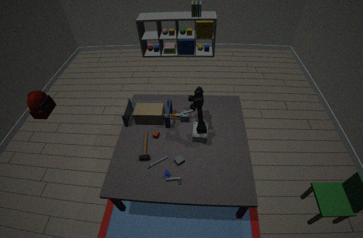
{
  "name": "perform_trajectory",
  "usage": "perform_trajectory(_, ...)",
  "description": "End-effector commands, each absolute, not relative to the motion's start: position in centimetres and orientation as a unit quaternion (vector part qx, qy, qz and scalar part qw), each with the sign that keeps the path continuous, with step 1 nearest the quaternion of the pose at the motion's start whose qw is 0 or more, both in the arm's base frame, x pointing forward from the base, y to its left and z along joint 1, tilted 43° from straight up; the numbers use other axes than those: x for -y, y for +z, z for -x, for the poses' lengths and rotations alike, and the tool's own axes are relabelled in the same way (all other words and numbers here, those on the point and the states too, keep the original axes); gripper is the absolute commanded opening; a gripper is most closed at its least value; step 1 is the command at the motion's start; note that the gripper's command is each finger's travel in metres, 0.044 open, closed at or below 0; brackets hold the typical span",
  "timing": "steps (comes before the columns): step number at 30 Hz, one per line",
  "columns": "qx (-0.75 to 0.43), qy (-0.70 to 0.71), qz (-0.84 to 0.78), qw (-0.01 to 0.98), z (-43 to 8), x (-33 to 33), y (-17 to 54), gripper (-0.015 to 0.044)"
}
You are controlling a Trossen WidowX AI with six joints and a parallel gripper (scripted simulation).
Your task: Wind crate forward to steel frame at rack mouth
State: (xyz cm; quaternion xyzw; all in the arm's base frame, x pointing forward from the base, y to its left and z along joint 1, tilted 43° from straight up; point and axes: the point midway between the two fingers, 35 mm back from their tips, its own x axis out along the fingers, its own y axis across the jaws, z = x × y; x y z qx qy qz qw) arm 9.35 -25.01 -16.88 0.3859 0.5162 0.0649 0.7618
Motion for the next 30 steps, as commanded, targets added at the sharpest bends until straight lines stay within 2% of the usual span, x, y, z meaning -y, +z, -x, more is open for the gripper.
perform_trajectory(1, -0.512, 0.062, -0.375, 0.771, -10.3, 26.0, -17.7, 0.0000)
perform_trajectory(30, -0.511, 0.062, -0.374, 0.772, -12.6, 27.8, -19.0, 0.0000)
